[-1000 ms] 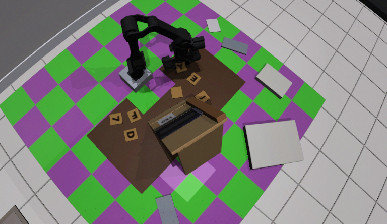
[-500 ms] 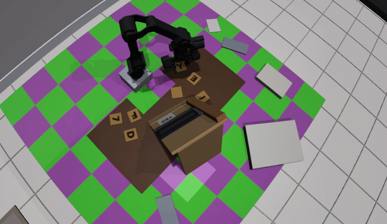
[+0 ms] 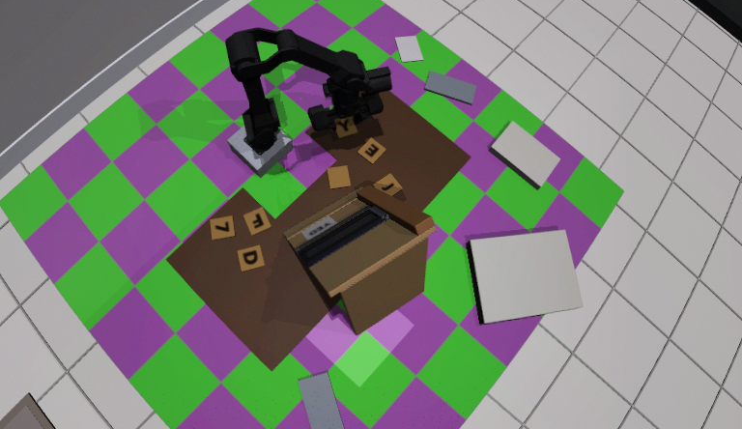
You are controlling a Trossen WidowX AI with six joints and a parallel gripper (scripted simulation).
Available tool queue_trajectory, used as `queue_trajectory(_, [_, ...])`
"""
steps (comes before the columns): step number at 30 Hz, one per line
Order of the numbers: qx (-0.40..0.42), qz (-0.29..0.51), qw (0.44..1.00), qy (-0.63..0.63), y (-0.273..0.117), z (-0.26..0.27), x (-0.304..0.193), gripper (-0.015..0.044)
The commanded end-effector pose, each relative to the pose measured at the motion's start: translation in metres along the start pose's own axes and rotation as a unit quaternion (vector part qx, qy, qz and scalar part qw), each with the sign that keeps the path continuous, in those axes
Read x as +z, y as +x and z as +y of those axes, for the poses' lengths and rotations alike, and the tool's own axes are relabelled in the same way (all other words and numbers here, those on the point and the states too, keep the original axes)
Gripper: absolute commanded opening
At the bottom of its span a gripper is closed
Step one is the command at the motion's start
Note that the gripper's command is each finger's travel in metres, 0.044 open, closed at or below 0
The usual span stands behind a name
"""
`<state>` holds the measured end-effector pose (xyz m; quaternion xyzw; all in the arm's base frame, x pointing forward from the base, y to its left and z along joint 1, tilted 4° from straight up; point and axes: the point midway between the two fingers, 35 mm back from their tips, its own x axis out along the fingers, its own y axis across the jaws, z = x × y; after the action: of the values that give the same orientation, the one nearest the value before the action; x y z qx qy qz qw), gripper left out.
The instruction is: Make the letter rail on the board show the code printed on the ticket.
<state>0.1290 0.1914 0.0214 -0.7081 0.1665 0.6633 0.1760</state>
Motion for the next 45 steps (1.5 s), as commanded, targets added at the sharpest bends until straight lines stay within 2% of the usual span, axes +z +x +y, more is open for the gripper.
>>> queue_trajectory(1, [-0.003, 0.002, 1.0, 0.002, -0.003, -0.001, 0.0, 0.0])
queue_trajectory(10, [-0.024, -0.012, 0.998, 0.06, -0.006, -0.008, -0.012, 0.0])
queue_trajectory(24, [-0.1, -0.029, 0.976, 0.191, -0.028, -0.033, -0.046, 0.0])
queue_trajectory(45, [-0.219, -0.054, 0.897, 0.38, -0.074, -0.054, -0.115, 0.0])
